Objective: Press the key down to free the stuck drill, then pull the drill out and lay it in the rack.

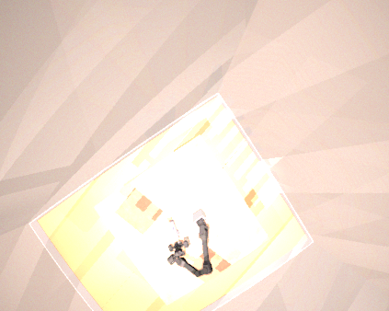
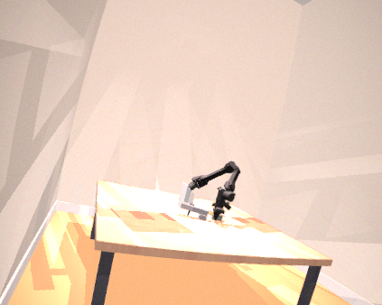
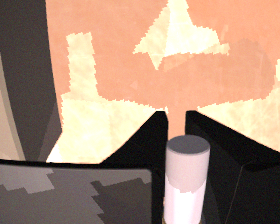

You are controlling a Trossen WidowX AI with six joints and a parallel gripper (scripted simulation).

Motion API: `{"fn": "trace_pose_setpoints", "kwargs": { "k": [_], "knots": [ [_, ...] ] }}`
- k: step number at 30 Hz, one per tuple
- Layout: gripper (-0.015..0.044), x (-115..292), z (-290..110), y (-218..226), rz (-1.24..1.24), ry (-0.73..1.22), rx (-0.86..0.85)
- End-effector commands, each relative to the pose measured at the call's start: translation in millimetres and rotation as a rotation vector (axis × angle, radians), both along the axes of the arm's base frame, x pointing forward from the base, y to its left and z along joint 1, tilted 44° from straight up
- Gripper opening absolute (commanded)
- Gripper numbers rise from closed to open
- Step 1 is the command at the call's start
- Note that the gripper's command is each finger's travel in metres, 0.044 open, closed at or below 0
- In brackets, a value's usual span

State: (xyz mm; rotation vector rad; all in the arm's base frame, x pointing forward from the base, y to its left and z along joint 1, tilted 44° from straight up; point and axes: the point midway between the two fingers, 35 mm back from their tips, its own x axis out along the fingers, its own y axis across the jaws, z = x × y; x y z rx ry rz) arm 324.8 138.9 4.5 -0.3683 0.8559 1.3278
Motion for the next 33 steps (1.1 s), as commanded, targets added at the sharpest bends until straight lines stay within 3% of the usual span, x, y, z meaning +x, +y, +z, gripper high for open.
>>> {"fn": "trace_pose_setpoints", "kwargs": {
  "k": [1,6,23,33],
  "knots": [
    [0.0,5.6,7.7,2.9,-0.009,-0.006,0.003],
    [0.0,8.6,13.0,8.7,-0.009,-0.007,0.003],
    [0.044,2.3,2.6,4.0,-0.009,-0.006,0.003],
    [0.044,1.9,-0.4,2.1,-0.009,-0.006,0.002]
  ]
}}
